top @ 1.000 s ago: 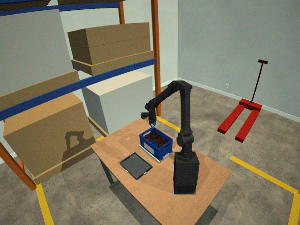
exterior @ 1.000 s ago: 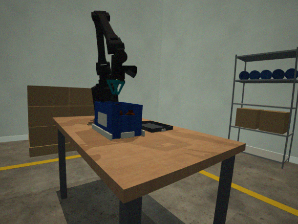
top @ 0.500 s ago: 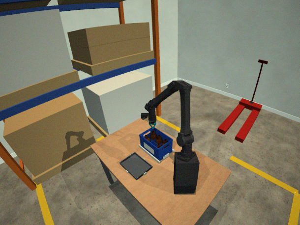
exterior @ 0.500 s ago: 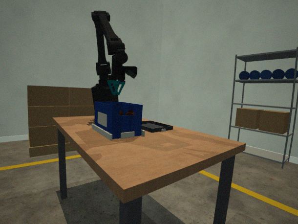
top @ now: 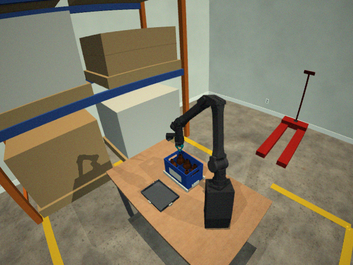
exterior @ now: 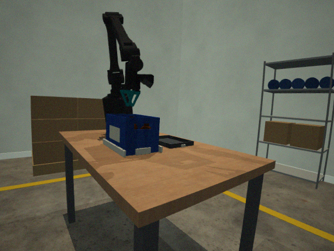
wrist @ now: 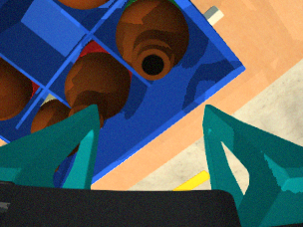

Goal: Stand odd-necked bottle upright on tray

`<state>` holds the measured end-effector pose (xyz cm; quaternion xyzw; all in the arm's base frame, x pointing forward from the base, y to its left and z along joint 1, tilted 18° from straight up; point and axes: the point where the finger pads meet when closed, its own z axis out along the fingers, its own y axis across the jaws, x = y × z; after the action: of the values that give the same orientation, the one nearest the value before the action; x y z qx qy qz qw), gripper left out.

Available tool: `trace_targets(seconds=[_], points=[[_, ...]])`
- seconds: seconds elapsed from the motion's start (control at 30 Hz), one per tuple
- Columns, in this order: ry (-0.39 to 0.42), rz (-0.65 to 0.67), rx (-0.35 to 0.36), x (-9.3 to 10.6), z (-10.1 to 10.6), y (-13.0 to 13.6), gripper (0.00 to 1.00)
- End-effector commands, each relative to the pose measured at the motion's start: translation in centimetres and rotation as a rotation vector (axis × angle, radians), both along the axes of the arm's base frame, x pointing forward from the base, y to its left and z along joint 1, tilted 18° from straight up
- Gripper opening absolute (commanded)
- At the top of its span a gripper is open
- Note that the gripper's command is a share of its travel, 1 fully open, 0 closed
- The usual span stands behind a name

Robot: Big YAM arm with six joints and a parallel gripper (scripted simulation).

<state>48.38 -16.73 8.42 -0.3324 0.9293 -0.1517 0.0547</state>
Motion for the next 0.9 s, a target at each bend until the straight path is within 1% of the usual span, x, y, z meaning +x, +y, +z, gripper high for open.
trace_targets(seconds=[0.0, 0.13, 0.23, 0.33, 0.7, 0.87], points=[[-0.028, 0.009, -0.009, 1.1, 1.5, -0.4, 0.61], [-0.025, 0.009, -0.008, 1.1, 1.1, -0.5, 0.61], [-0.018, 0.007, -0.006, 1.2, 0.3, -0.6, 0.61], [-0.020, 0.006, -0.006, 1.2, 0.2, -0.7, 0.61], [0.004, 0.003, 0.001, 0.3, -1.7, -0.9, 0.61], [0.000, 0.001, 0.000, 0.6, -2.0, -1.1, 0.61]])
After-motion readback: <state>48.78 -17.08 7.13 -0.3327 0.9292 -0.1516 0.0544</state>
